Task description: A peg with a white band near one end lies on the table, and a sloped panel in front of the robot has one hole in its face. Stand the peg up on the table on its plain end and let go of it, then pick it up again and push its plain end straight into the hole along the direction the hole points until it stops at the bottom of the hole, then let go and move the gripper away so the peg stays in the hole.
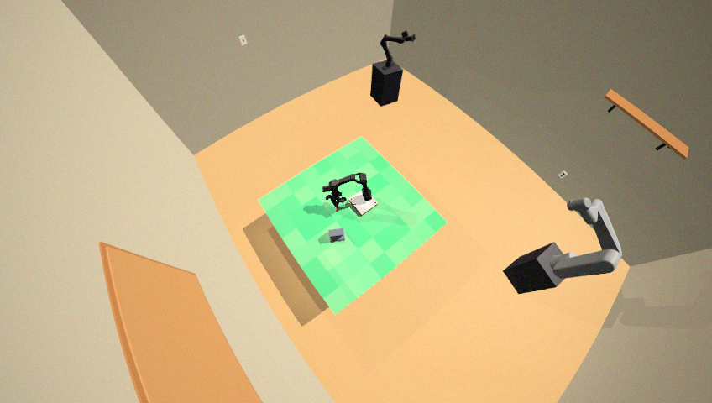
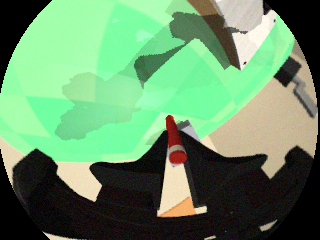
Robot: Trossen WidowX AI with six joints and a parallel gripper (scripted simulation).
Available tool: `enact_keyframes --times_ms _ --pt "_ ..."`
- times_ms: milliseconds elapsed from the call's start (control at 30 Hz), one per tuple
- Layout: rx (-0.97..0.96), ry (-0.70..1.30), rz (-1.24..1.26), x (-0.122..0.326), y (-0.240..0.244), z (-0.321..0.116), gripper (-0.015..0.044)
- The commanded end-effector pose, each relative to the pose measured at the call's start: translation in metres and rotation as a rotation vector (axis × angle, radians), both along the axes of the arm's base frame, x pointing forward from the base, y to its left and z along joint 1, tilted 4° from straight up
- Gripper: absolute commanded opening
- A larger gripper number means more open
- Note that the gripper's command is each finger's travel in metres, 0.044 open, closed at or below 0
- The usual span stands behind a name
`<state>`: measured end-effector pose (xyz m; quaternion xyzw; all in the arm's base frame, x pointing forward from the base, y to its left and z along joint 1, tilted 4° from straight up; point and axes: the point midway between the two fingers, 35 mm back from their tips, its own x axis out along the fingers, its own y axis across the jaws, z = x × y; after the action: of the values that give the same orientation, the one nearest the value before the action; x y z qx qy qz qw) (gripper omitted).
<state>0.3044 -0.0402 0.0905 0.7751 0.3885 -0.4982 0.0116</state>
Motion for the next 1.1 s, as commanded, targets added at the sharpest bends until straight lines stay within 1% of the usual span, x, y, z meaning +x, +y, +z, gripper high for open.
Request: enact_keyframes --times_ms 0,1067 --pt "0.039 -0.022 0.008 0.005 0.005 0.0 0.0" --pt "0.326 -0.161 0.031 0.035 0.035 0.008 0.0"
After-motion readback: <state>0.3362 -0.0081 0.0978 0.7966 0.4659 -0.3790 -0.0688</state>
